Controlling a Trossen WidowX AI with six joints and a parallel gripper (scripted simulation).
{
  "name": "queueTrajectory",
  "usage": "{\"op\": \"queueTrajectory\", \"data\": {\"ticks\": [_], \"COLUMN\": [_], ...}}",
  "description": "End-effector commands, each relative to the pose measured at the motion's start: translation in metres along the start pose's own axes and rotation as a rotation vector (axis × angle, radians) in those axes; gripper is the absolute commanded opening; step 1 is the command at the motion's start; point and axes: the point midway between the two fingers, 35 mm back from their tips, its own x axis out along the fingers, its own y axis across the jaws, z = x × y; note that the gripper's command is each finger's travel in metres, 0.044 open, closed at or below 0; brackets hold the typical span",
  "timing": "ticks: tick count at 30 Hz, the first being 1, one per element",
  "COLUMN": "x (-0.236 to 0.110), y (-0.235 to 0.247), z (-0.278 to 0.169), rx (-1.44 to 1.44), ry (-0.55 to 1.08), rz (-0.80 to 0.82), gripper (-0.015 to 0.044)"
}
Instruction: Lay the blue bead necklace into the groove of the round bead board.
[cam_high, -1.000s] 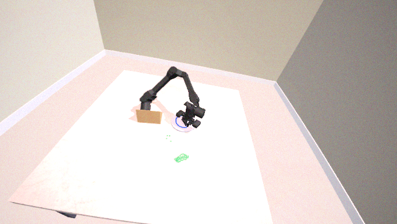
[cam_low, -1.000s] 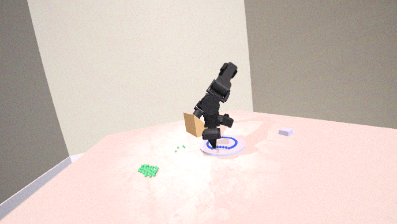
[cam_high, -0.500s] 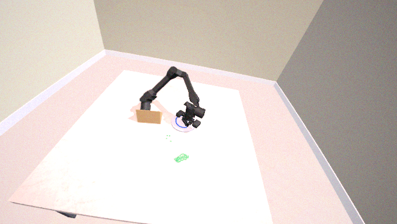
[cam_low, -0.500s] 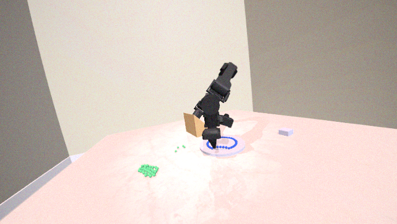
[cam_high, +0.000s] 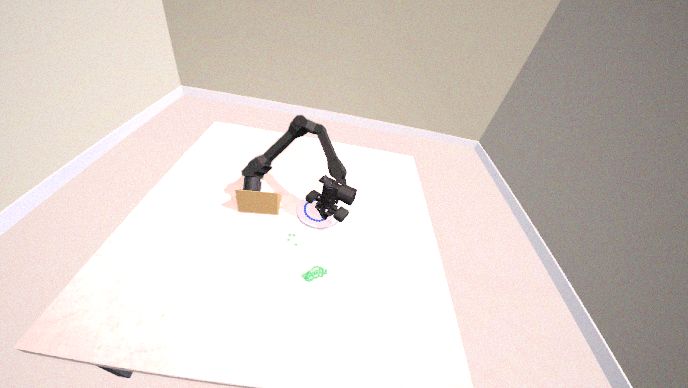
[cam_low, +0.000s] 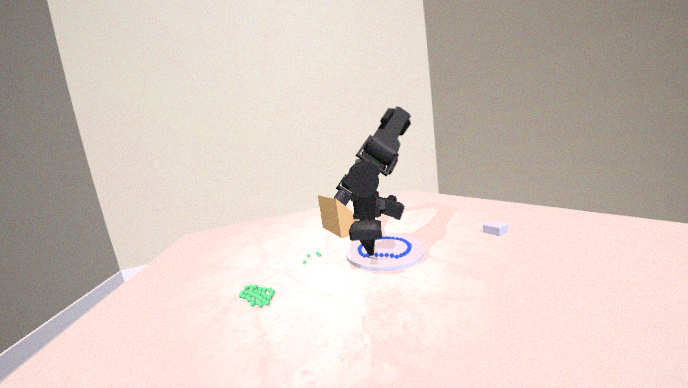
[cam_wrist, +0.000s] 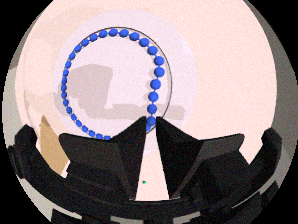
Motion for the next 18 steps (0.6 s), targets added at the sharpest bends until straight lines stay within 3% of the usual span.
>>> {"op": "queueTrajectory", "data": {"ticks": [1, 10, 18], "x": [-0.0016, 0.0058, 0.0028], "y": [-0.0054, -0.0054, -0.0057], "z": [-0.0014, -0.0014, -0.0013], "rx": [-0.001, -0.002, -0.005], "ry": [-0.001, -0.001, 0.0], "rz": [-0.004, -0.004, -0.005], "gripper": [0.0, 0.0, 0.021]}}
